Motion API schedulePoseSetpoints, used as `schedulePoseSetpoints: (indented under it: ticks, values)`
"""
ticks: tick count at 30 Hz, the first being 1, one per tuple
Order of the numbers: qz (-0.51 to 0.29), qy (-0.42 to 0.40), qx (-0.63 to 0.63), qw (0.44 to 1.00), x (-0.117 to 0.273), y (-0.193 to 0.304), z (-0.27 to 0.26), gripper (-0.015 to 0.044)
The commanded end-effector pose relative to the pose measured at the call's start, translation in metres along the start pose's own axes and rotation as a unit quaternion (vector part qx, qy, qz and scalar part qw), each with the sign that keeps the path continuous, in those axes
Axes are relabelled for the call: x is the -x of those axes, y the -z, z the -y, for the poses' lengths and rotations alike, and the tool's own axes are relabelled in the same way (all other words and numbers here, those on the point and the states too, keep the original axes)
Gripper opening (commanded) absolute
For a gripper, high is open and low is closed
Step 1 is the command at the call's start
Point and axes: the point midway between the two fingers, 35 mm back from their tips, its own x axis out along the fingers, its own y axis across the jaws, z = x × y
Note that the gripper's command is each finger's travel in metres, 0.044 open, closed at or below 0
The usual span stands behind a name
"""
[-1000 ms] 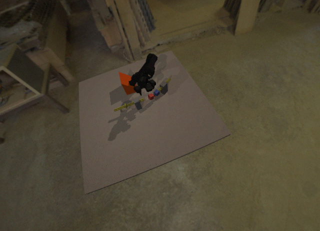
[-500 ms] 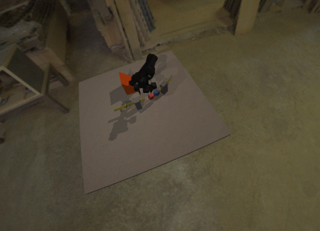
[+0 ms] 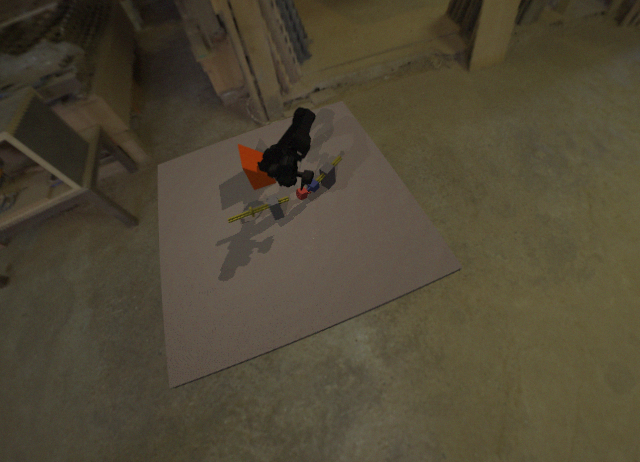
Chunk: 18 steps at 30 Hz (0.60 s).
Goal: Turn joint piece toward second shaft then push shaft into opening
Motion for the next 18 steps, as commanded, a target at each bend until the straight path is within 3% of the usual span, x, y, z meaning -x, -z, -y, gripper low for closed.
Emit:
schedulePoseSetpoints:
  ticks: [1, 18]
  values:
    - [0.002, 0.002, -0.051, 0.999, -0.0006, 0.0005, -0.0002, 0.044]
    - [0.002, 0.006, -0.292, 0.956, -0.0056, 0.0011, -0.0009, 0.044]
